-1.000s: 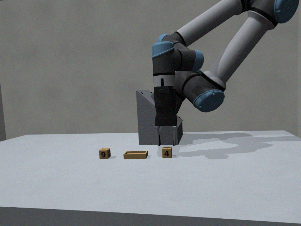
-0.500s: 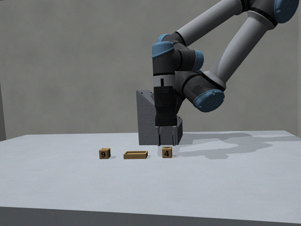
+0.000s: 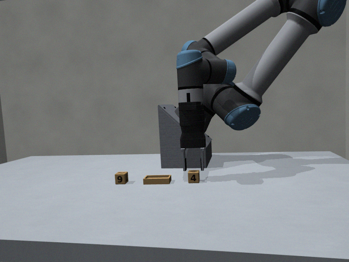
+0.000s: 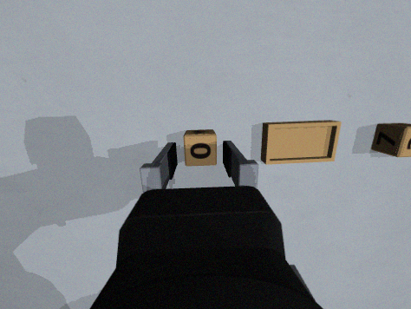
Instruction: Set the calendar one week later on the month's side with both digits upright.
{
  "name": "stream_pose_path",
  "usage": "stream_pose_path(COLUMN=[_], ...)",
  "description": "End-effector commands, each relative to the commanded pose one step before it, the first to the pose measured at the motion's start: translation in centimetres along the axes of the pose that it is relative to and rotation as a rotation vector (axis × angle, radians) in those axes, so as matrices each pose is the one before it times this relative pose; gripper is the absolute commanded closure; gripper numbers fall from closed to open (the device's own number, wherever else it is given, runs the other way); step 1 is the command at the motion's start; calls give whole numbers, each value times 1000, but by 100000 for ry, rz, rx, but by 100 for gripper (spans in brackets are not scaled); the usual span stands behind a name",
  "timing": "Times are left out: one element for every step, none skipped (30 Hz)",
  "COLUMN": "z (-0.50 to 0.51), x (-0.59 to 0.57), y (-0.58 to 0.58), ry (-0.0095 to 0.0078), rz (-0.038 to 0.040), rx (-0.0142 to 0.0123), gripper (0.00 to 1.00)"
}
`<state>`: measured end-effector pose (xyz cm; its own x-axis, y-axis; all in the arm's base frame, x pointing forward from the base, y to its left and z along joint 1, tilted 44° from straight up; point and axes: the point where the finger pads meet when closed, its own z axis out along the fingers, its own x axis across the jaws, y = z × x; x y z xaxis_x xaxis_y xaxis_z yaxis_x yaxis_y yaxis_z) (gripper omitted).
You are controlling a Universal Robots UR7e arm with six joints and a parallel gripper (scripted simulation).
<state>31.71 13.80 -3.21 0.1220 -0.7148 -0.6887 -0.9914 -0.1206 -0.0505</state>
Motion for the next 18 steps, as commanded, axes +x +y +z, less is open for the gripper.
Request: stream_pose_path(z=[856, 183, 186, 184, 180, 173, 162, 150, 135, 118, 101, 82, 64, 0, 0, 47, 22, -3], x=[-84, 0, -1, 1, 0, 0, 1, 0, -1, 1, 0, 0, 0, 0, 0, 0, 6, 15], y=[93, 1, 1, 0, 1, 1, 0, 1, 1, 0, 0, 0, 1, 0, 0, 1, -12, -30], ry=[-217, 1, 0, 1, 0, 1, 1, 0, 0, 1, 1, 0, 0, 0, 0, 0, 17, 39], rz=[92, 1, 0, 1, 1, 1, 1, 0, 0, 1, 0, 0, 0, 0, 0, 0, -15, -34], rx=[-124, -1, -1, -1, -1, -1, -1, -1, -1, 0, 0, 0, 0, 0, 0, 0, 14, 33], gripper=[10, 10, 10, 10, 10, 10, 10, 10, 10, 10, 10, 10, 10, 10, 10, 10, 10, 10])
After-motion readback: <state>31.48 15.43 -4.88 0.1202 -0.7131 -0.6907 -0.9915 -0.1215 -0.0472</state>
